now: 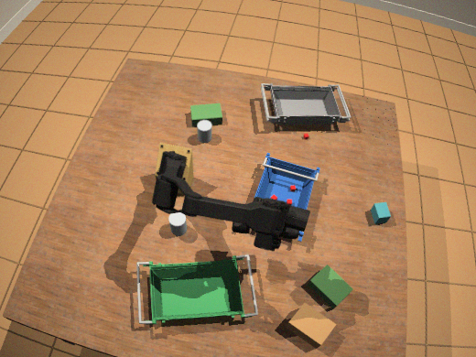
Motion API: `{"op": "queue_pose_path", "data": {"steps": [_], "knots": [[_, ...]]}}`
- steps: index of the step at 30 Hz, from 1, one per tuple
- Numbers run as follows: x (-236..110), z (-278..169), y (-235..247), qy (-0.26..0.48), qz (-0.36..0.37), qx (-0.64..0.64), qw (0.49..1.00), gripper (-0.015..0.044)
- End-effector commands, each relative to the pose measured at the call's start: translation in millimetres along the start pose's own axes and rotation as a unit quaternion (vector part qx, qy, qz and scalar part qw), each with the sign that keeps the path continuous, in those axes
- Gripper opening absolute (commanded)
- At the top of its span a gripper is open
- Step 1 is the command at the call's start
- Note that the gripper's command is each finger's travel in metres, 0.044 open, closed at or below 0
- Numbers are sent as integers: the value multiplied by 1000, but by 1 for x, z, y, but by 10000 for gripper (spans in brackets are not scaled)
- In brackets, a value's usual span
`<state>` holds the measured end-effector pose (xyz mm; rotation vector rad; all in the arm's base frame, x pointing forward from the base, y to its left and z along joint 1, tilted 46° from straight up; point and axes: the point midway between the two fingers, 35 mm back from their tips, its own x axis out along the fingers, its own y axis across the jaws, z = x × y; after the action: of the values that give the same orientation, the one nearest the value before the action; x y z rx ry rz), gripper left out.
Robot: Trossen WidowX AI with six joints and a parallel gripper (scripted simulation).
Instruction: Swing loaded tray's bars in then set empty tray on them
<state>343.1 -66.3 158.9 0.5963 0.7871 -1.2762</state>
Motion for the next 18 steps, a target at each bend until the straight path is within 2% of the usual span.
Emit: {"op": "queue_pose_path", "data": {"steps": [1, 6, 12, 14, 18], "knots": [[1, 42, -46, -5, 6, 167, 986, 440], [0, 82, -113, -26, 19, 375, 926, 440], [-6, 103, -192, -64, 40, 589, 804, 440], [-6, 103, -200, -69, 43, 611, 788, 440], [-6, 103, -200, -69, 43, 611, 788, 440]]}}
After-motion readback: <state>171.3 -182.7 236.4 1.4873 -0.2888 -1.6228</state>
